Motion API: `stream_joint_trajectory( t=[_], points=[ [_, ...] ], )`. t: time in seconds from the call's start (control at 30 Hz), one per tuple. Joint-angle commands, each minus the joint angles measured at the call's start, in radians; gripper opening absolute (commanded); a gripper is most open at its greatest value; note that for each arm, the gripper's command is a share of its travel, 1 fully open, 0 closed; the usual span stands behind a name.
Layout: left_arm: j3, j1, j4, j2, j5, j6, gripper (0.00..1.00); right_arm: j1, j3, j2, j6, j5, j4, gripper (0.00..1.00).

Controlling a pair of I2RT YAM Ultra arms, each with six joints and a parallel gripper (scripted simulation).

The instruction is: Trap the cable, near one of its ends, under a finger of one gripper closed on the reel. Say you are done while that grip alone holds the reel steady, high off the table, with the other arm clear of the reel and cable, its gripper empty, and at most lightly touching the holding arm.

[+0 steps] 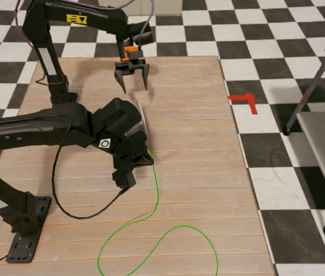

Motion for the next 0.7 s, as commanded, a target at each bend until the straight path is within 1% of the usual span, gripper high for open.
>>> stream_joint_trajectory(
  t=[0.0, 0.07, 0.13, 0.17, 0.2, 0.33, 0.4, 0.67],
  points=[
    [-0.04, -0.014, 0.06, 0.009, 0.026, -0.004, 0.75, 0.004, 0.001, -0.036, 0.002, 0.016, 0.001, 0.0],
    [-0.058, -0.011, 0.083, 0.014, 0.026, -0.005, 0.75, 0.004, 0.0, -0.037, 0.002, 0.016, 0.0, 0.0],
    [-0.058, -0.011, 0.083, 0.014, 0.026, -0.005, 0.75, 0.004, 0.0, -0.037, 0.002, 0.016, 0.0, 0.0],
    [-0.056, -0.013, 0.095, -0.001, 0.026, -0.008, 0.75, 0.004, -0.001, -0.037, 0.002, 0.016, 0.0, 0.0],
    [-0.07, -0.016, 0.103, -0.001, 0.026, -0.008, 0.75, 0.004, -0.002, -0.037, 0.002, 0.016, 0.0, 0.0],
    [-0.098, -0.012, 0.135, 0.021, 0.025, -0.011, 0.75, 0.004, -0.005, -0.037, 0.002, 0.016, -0.001, 0.0],
    [-0.106, -0.013, 0.146, 0.018, 0.025, -0.012, 0.75, 0.004, -0.006, -0.038, 0.002, 0.016, -0.001, 0.0],
    [-0.085, -0.013, 0.146, -0.019, 0.026, -0.014, 0.75, 0.003, 0.023, -0.036, 0.002, 0.016, -0.012, 0.0]
  ],
)
